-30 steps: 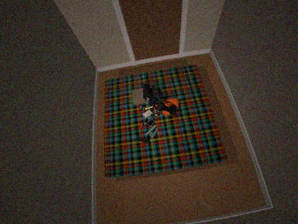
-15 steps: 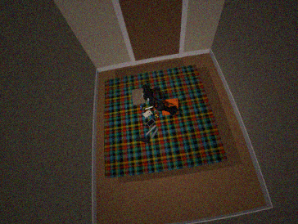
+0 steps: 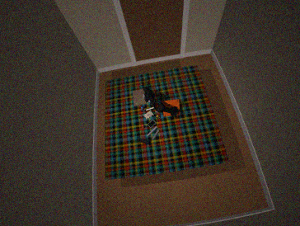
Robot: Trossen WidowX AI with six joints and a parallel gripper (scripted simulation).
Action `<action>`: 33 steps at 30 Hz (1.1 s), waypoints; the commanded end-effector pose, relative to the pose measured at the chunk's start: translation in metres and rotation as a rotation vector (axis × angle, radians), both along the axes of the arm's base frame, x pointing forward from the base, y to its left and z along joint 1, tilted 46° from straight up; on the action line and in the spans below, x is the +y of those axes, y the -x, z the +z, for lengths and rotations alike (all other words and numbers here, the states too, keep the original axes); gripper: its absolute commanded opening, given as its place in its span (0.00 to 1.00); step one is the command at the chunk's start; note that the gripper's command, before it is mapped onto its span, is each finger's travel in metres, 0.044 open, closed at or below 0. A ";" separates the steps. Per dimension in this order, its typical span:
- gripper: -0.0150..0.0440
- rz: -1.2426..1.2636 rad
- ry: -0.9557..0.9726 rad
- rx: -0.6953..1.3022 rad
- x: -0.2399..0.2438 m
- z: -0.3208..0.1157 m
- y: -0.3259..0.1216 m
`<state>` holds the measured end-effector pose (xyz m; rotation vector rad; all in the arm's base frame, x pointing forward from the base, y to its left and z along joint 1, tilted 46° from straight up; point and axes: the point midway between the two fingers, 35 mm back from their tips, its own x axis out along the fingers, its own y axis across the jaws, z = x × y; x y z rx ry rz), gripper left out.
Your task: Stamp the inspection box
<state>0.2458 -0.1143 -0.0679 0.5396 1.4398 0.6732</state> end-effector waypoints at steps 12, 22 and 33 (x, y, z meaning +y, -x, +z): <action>0.64 -0.004 -0.011 0.010 0.021 -0.018 0.003; 0.64 -0.004 -0.013 0.009 0.031 -0.026 0.004; 0.44 0.003 -0.006 0.002 0.029 -0.025 0.003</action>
